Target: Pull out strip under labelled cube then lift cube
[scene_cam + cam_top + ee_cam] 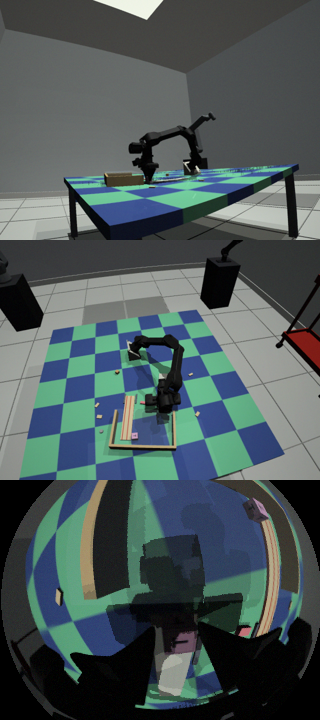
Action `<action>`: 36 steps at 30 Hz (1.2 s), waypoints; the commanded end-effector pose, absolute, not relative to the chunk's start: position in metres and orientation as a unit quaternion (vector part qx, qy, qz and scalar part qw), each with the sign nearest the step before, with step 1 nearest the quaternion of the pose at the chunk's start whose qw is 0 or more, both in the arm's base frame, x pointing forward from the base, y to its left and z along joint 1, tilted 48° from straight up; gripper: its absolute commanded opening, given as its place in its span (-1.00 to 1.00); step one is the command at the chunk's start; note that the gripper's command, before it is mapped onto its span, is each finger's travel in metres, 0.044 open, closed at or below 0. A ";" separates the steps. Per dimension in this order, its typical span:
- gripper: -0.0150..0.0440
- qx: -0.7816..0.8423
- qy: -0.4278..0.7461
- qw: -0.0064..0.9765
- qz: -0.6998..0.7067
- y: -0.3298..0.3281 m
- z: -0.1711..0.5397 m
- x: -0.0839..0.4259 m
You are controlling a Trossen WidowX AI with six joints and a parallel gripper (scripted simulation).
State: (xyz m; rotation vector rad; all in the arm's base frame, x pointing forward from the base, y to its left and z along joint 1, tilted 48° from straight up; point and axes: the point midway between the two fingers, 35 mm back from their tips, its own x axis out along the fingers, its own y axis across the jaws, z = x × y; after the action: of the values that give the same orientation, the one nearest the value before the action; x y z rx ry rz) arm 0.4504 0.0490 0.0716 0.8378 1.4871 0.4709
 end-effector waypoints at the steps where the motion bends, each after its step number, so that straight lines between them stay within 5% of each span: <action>1: 0.09 0.366 0.650 0.633 0.206 0.049 0.072 0.450; 9: -0.16 0.366 0.650 0.633 0.206 0.049 0.072 0.450; 13: -0.49 0.366 0.650 0.633 0.206 0.047 0.073 0.448; 36: -0.49 0.369 0.653 0.629 0.204 0.010 0.086 0.381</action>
State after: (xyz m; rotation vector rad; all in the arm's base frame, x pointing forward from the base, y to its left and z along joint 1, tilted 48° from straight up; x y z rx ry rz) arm 0.3907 0.0117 0.0896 0.8468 1.4852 0.4708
